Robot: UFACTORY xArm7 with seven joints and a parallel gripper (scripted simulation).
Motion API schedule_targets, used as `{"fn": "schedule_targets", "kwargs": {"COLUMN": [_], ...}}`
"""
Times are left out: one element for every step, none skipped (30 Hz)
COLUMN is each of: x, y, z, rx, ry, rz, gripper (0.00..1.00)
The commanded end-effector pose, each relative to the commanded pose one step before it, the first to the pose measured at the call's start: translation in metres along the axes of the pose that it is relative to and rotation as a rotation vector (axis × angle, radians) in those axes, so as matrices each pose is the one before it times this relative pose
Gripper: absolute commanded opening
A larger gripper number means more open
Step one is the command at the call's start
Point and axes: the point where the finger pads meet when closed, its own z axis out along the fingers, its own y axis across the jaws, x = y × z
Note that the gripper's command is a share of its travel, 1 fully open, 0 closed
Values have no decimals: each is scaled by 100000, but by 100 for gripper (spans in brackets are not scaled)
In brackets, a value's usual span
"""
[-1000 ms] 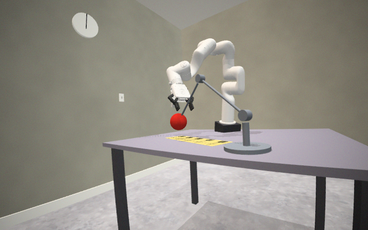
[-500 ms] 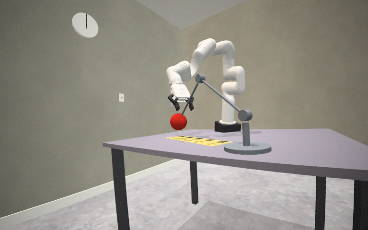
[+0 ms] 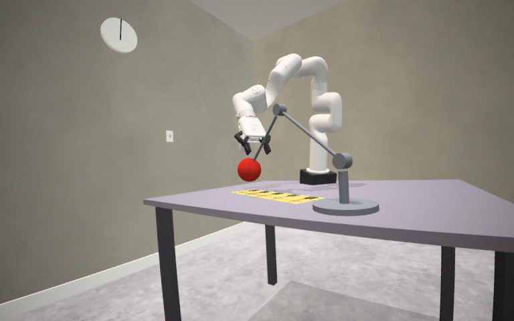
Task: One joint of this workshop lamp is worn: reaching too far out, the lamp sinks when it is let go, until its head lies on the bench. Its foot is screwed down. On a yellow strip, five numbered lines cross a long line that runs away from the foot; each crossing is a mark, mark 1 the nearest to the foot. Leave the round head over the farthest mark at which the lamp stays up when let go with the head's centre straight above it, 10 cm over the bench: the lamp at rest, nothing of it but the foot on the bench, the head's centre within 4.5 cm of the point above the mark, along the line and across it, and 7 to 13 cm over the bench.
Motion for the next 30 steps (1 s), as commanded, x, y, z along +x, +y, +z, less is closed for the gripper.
{"fn": "schedule_targets", "kwargs": {"x": [-56,0,0,0,0,0,0,0,0,0,0,0,0,0,0,0,0,0,0,0,0,0,0,0,0,0,0,0,0,0], "y": [-138,0,0,0,0,0,0,0,0,0,0,0,0,0,0,0,0,0,0,0,0,0,0,0,0,0,0,-1,-1,-1], "z": [-157,0,0,0,0,0,0,0,0,0,0,0,0,0,0,0,0,0,0,0,0,0,0,0,0,0,0,-433,-433,-433], "rx": [399,0,0,0,0,0,0,0,0,0,0,0,0,0,0,0,0,0,0,0,0,0,0,0,0,0,0,0,0,0], "ry": [18,0,0,0,0,0,0,0,0,0,0,0,0,0,0,0,0,0,0,0,0,0,0,0,0,0,0,0,0,0], "rz": [-172,0,0,0,0,0,0,0,0,0,0,0,0,0,0,0,0,0,0,0,0,0,0,0,0,0,0,0,0,0], "gripper": [100,100,100,100,100,100,100,100,100,100,100,100,100,100,100,100,100,100,100,100,100,100,100,100,100,100,100,100,100,100]}}
